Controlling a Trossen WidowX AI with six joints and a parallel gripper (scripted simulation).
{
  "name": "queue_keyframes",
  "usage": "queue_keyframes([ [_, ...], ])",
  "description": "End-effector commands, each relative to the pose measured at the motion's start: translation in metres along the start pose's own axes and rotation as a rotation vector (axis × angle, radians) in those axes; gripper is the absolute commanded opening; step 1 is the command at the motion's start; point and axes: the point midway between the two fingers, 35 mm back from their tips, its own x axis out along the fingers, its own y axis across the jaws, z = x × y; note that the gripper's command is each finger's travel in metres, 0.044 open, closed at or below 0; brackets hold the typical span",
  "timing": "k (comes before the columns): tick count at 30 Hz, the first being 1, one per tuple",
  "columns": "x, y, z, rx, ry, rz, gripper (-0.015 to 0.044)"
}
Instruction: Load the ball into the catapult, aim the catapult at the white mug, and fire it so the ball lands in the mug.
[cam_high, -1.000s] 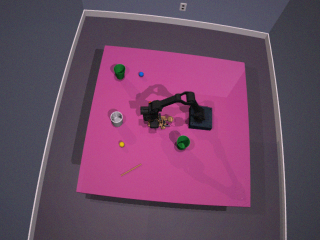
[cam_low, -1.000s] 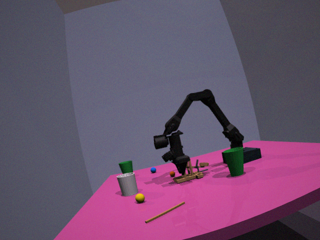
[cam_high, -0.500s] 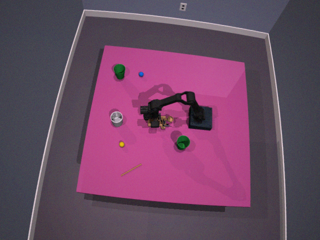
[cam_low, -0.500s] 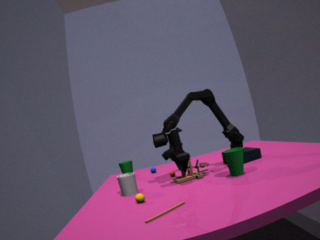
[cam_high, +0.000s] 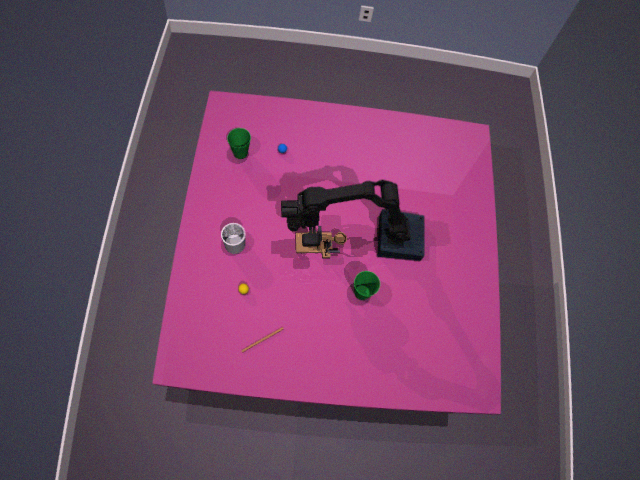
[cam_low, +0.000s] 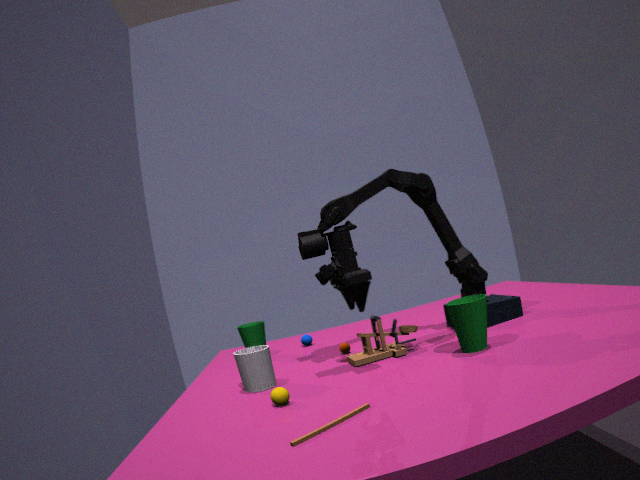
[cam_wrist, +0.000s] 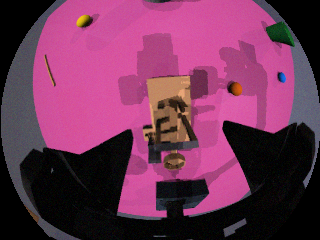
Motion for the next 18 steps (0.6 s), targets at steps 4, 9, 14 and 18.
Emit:
queue_keyframes([
  [4, -0.021, -0.002, 0.003, 0.002, -0.017, 0.0, 0.0414],
  [9, 0.019, -0.066, 0.018, 0.059, -0.019, -0.005, 0.03],
  [14, 0.062, -0.136, 0.019, 0.116, -0.017, -0.011, 0.03],
  [18, 0.073, -0.157, 0.018, 0.131, -0.016, -0.013, 0.03],
])
